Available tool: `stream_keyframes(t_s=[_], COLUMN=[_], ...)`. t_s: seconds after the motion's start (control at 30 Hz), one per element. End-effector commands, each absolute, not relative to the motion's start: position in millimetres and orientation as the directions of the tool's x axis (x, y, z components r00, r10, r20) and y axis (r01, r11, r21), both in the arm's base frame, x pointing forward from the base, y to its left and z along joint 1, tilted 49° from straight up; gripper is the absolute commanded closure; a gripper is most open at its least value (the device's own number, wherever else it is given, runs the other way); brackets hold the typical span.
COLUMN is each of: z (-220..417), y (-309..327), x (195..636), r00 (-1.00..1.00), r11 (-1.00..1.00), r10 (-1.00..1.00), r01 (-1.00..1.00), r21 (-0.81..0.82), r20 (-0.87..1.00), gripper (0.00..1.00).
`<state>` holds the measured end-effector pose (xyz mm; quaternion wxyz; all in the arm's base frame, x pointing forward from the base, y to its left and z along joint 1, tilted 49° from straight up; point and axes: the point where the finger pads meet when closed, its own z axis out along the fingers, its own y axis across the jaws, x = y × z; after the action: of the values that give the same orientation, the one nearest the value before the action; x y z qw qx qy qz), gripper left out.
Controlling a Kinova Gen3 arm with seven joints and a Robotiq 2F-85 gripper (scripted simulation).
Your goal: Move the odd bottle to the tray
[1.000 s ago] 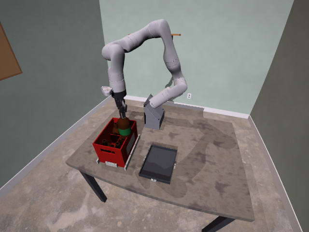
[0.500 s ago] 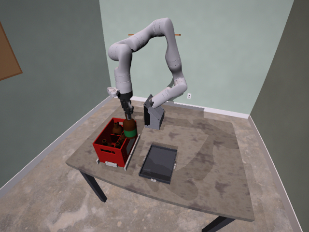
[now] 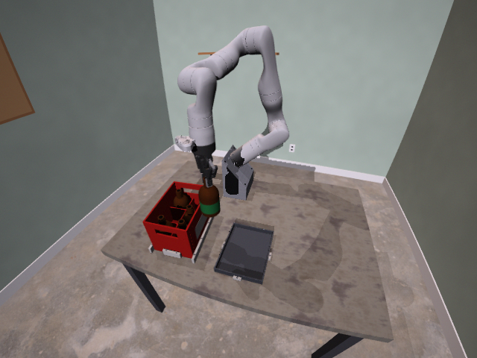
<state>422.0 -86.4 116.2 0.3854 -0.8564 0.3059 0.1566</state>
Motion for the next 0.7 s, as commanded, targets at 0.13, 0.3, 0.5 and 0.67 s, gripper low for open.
stream_keyframes(t_s=[0.13,0.3,0.5,0.67], z=[130,138,150,159], y=[-77,-70,-60,-52], x=[423,424,425,426], r00=[0.767,0.767,0.767,0.767], r11=[-0.522,-0.522,-0.522,-0.522], r10=[-0.405,-0.405,-0.405,-0.405], r01=[-0.640,-0.640,-0.640,-0.640], r21=[-0.563,-0.563,-0.563,-0.563], r20=[-0.497,-0.497,-0.497,-0.497], gripper=[1.00,1.00,1.00,1.00])
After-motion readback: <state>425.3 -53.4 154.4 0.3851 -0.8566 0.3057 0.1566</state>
